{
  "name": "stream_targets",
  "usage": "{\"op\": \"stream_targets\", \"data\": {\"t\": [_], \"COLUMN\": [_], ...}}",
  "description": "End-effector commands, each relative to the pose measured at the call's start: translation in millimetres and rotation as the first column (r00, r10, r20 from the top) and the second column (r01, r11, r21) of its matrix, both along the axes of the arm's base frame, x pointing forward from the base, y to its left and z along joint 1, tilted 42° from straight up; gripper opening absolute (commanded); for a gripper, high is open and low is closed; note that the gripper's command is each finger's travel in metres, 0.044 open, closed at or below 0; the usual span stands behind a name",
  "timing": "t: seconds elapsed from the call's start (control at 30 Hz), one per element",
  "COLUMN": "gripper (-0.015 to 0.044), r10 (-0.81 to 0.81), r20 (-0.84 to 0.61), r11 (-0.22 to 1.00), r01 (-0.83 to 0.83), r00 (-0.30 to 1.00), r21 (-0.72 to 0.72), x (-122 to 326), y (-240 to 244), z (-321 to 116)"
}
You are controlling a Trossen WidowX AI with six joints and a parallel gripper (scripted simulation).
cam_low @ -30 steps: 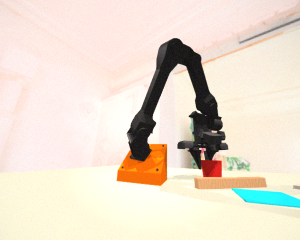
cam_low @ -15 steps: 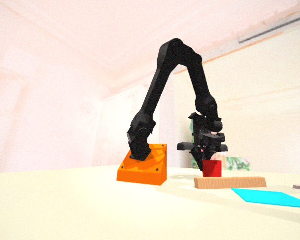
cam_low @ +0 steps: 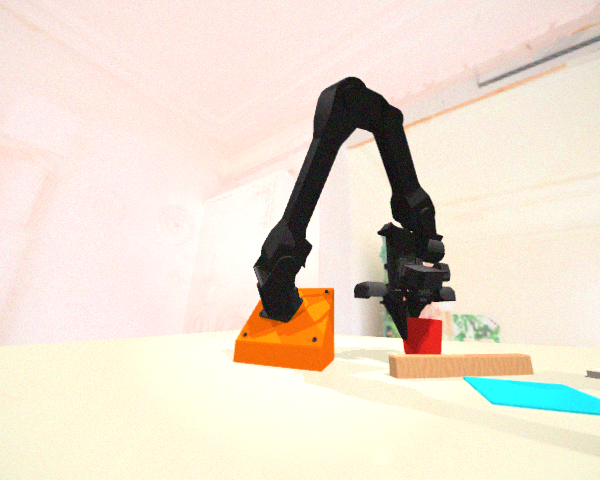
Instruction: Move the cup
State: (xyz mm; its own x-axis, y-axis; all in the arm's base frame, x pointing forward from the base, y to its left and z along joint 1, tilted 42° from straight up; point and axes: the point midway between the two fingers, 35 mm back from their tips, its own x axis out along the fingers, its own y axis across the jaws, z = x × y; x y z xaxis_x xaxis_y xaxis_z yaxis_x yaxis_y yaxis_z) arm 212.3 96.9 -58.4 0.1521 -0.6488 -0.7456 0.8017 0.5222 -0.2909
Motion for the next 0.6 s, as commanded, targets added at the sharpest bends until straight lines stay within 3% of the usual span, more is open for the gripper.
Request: {"op": "stream_targets", "data": {"t": [0.0, 0.57], "gripper": [0.0000, 0.0000], "r10": [-0.001, 0.009], "r20": [0.005, 0.003], "r11": [1.000, 1.000], "r01": [0.000, -0.009], "r00": [1.000, 1.000], "r21": [0.010, 0.000], "x": [-1, -6], "y": [10, 30], "z": [8, 34]}}
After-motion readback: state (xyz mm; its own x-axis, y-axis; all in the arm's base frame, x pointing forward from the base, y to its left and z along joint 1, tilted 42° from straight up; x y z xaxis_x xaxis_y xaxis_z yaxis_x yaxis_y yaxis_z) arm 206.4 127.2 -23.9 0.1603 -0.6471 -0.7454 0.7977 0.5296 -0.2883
